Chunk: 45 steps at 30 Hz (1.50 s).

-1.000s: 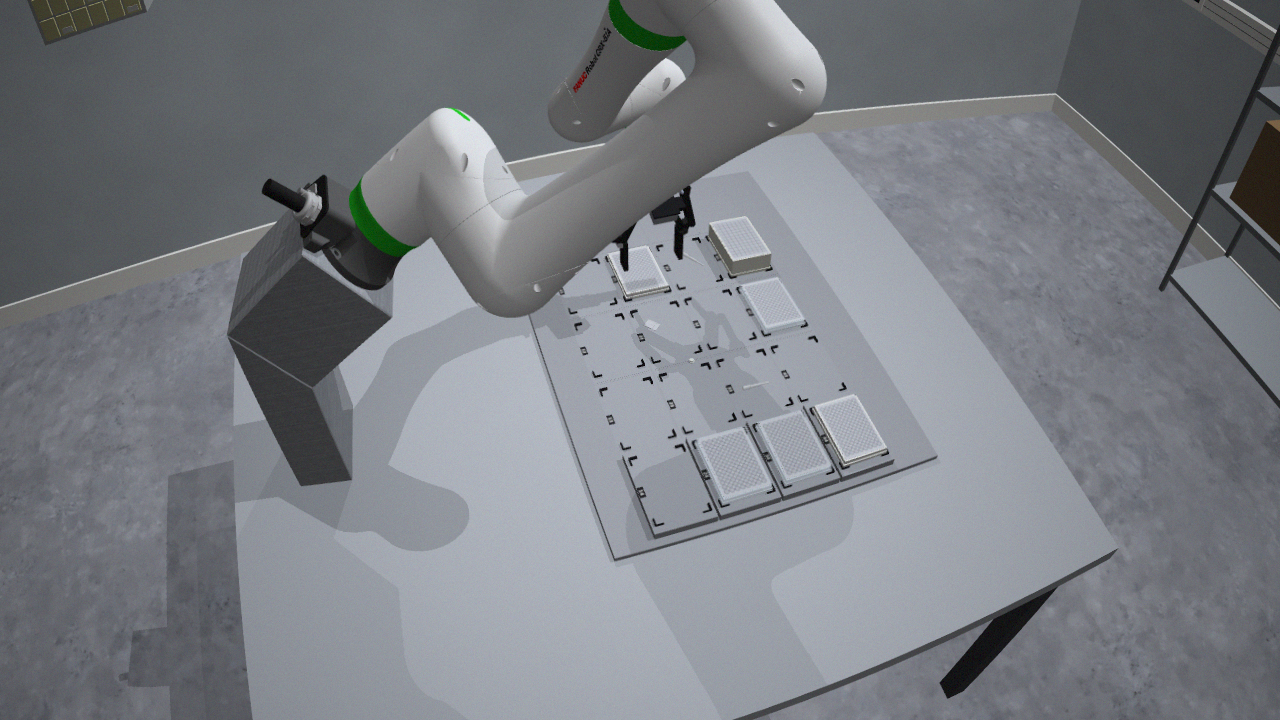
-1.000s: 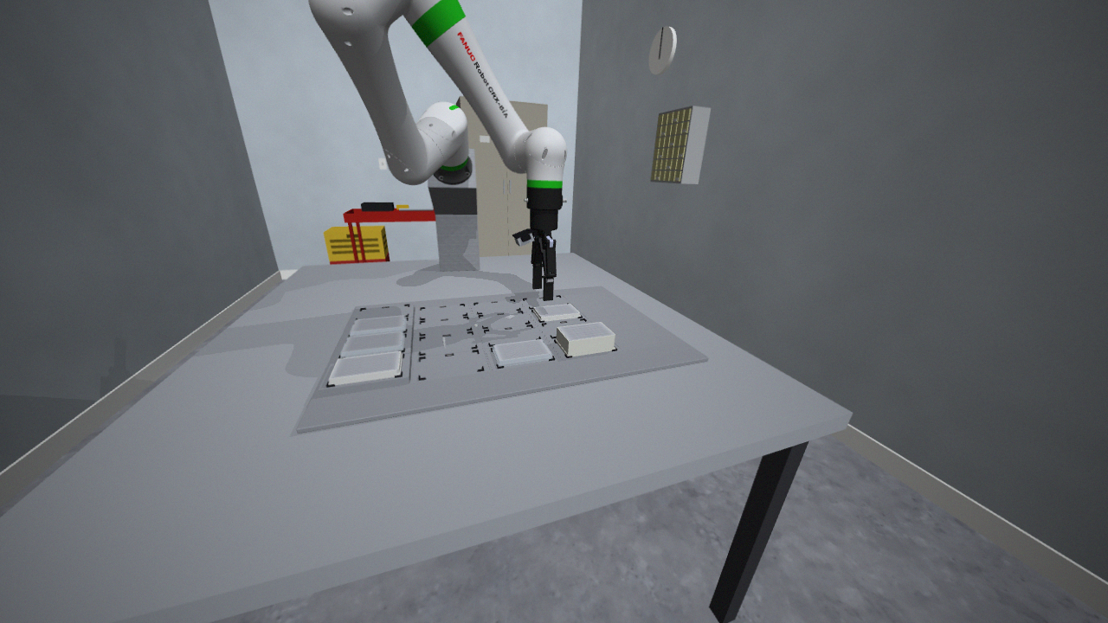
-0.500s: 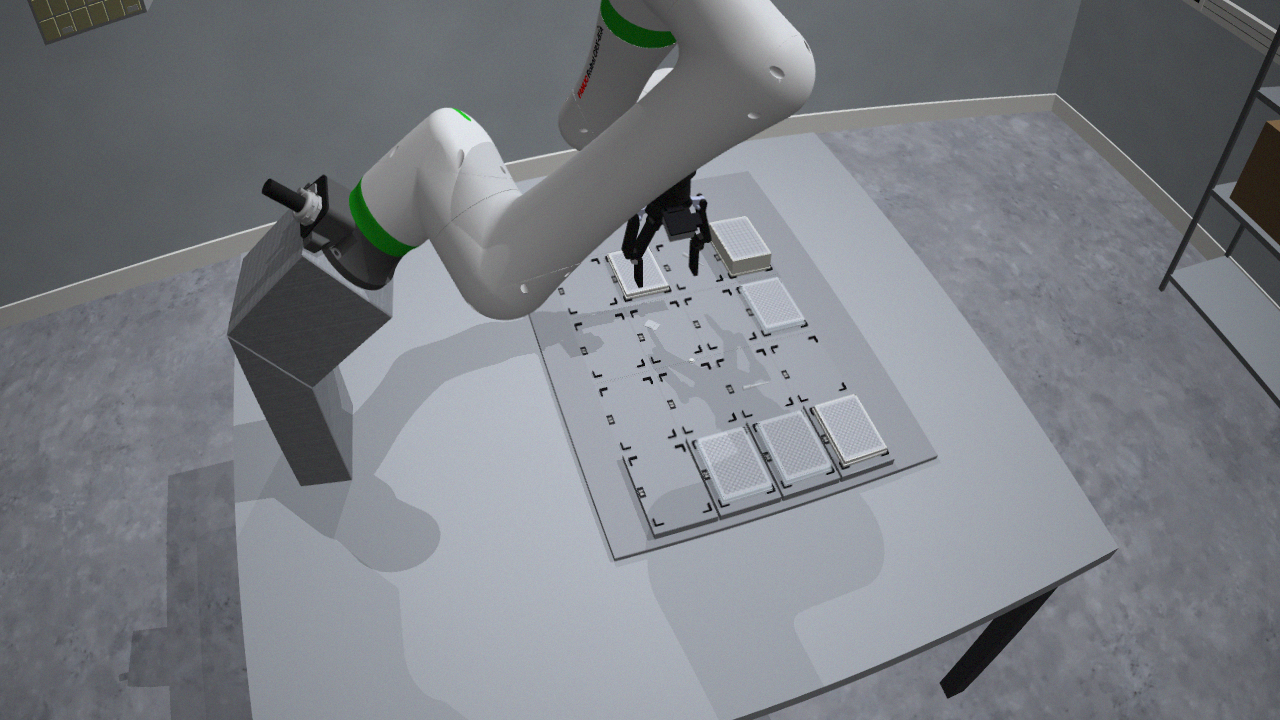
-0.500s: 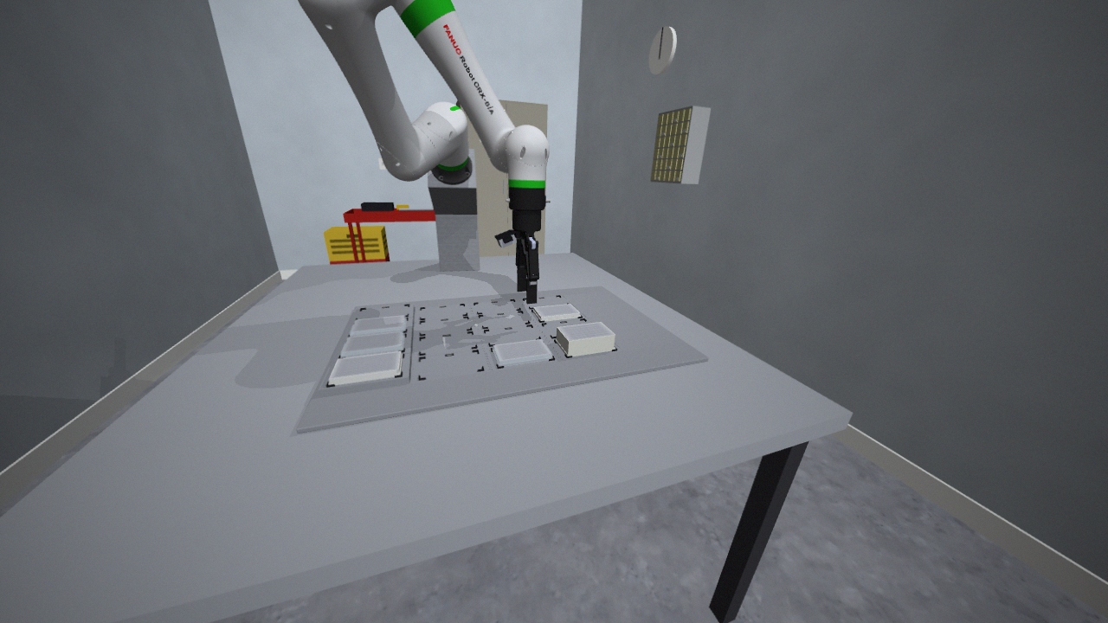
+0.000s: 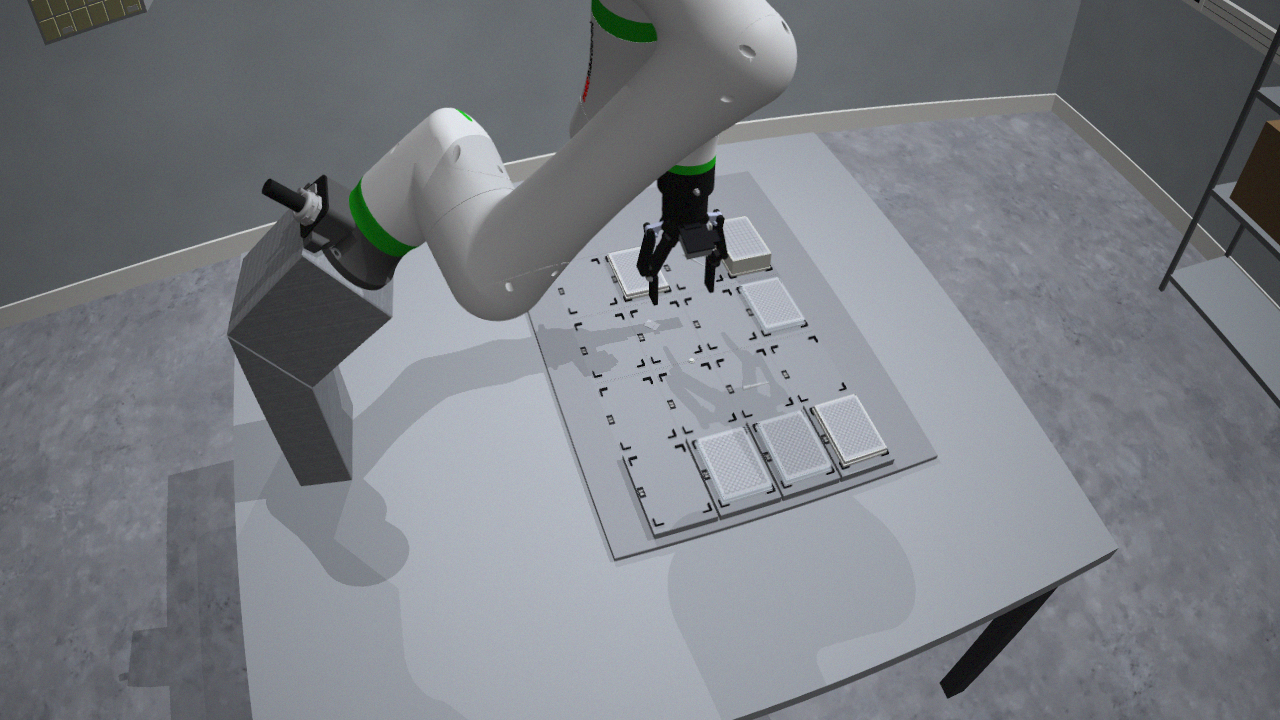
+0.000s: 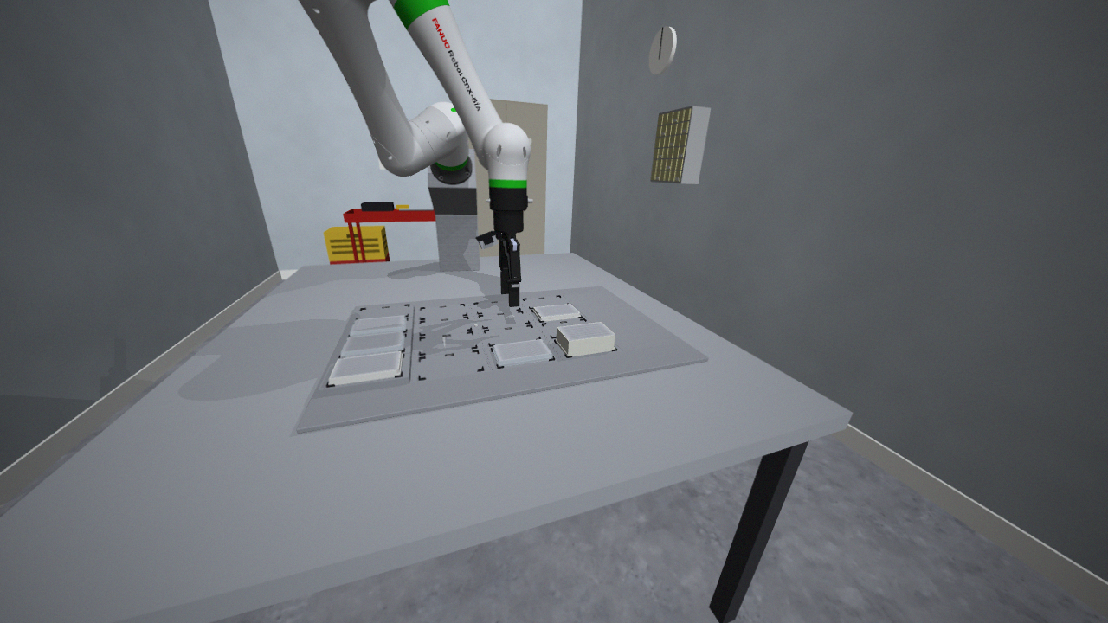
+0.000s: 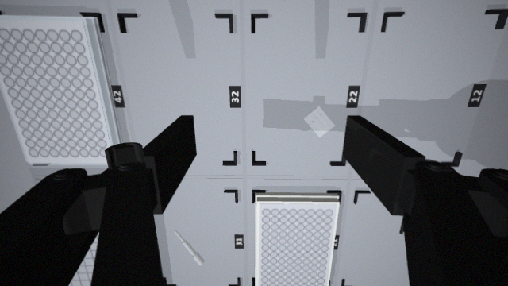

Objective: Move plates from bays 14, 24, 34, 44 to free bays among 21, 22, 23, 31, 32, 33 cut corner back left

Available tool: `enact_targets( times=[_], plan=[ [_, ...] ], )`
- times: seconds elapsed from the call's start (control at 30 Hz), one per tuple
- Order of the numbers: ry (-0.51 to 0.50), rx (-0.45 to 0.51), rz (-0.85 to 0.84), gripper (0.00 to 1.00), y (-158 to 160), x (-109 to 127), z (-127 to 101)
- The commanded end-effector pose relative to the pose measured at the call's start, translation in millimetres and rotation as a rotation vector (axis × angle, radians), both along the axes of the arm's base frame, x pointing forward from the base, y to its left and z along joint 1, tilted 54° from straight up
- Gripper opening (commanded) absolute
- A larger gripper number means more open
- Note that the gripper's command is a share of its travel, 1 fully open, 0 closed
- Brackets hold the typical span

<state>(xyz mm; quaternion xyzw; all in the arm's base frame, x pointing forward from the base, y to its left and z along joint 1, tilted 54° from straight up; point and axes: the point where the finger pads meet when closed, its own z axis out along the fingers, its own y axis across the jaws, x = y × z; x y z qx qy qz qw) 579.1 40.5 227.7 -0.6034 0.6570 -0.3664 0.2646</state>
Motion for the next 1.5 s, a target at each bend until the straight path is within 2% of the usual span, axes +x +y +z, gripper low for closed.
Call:
enact_targets(
  times=[0.0, 1.47],
  plan=[
    [0.000, 0.001, 0.001, 0.70, -12, 0, 4],
    [0.000, 0.000, 0.001, 0.70, -159, 0, 44]
  ],
)
